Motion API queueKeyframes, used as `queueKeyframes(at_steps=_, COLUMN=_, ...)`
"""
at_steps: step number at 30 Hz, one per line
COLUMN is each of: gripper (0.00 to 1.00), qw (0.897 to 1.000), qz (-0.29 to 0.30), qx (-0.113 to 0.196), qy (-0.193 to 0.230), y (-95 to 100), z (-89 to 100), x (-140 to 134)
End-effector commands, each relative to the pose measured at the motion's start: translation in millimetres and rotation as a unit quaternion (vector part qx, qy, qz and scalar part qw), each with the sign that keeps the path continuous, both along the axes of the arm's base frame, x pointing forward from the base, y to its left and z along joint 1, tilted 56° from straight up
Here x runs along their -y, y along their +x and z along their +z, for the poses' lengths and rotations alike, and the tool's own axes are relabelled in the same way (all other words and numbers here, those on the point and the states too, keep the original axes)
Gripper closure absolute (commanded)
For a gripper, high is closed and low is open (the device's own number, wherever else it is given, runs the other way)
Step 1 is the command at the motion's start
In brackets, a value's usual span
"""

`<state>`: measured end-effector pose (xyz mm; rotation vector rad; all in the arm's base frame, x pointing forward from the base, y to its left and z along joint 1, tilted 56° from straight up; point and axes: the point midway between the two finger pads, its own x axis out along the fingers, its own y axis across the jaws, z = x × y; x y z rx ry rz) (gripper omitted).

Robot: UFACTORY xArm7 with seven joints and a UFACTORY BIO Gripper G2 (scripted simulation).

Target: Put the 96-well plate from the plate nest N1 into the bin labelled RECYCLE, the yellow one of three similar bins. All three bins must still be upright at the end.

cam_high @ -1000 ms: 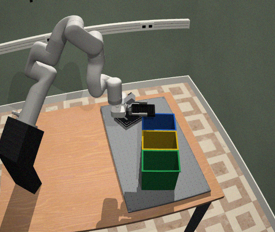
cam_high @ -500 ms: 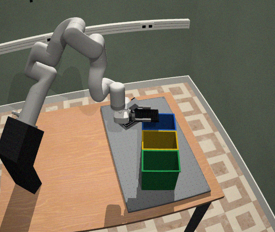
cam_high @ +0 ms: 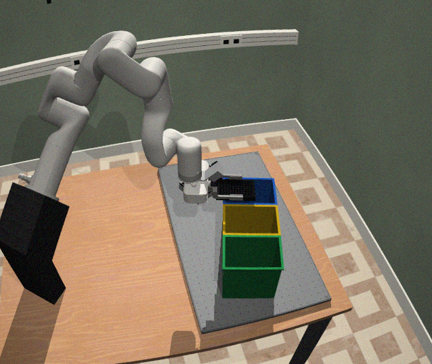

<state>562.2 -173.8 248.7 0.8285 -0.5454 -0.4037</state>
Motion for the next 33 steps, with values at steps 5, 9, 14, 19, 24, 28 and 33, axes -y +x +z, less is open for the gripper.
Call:
queueKeyframes(at_steps=5, gripper=1.00, qw=1.000, qz=-0.001, qx=0.001, qy=0.000, y=7.0, z=-14.2, x=21.0)
queueKeyframes(at_steps=9, gripper=1.00, qw=1.000, qz=-0.001, qx=0.001, qy=0.000, y=10.0, z=-22.2, x=31.3)
queueKeyframes(at_steps=14, gripper=1.00, qw=1.000, qz=-0.002, qx=0.001, qy=0.000, y=13.7, z=-32.2, x=44.1)
queueKeyframes(at_steps=19, gripper=1.00, qw=1.000, qz=-0.002, qx=0.001, qy=-0.001, y=17.5, z=-42.2, x=57.0)
queueKeyframes(at_steps=24, gripper=1.00, qw=1.000, qz=-0.002, qx=0.001, qy=-0.001, y=19.8, z=-48.2, x=64.7)
queueKeyframes(at_steps=28, gripper=1.00, qw=1.000, qz=-0.002, qx=0.001, qy=-0.001, y=22.8, z=-56.2, x=75.0)
queueKeyframes(at_steps=33, gripper=1.00, qw=1.000, qz=-0.002, qx=0.001, qy=-0.001, y=26.6, z=-66.1, x=87.8)
